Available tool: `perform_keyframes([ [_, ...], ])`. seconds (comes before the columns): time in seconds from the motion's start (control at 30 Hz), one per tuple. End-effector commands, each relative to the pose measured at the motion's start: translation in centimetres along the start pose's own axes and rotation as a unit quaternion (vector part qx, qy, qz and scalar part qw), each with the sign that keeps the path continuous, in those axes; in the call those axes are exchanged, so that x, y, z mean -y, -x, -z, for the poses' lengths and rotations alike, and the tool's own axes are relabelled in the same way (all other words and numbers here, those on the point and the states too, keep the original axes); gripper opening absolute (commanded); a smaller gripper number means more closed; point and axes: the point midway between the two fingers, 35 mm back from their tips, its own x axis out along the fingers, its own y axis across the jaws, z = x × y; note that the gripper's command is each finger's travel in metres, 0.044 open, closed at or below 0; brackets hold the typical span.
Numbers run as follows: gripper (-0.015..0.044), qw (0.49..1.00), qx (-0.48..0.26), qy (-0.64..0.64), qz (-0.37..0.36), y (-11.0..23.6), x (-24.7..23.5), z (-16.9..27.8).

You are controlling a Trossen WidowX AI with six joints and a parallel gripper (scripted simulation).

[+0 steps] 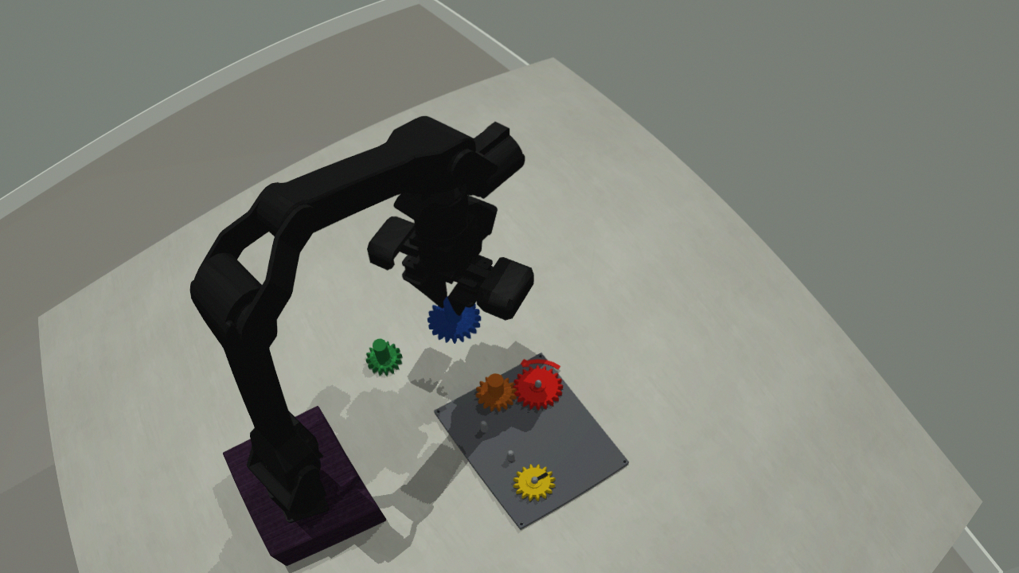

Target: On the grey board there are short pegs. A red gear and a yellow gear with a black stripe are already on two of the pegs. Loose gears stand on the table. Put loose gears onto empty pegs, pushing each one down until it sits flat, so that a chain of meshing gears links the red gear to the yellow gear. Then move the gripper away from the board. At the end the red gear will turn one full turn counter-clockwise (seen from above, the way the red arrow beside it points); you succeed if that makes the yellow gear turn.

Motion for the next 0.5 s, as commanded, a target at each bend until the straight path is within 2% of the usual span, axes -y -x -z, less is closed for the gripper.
perform_keyframes([
  [0.0,0.0000,1.000,0.004,0.001,-0.001,-0.2,0.6,0.4],
  [0.47,0.0000,1.000,0.003,0.001,0.001,-1.8,3.3,2.4],
])
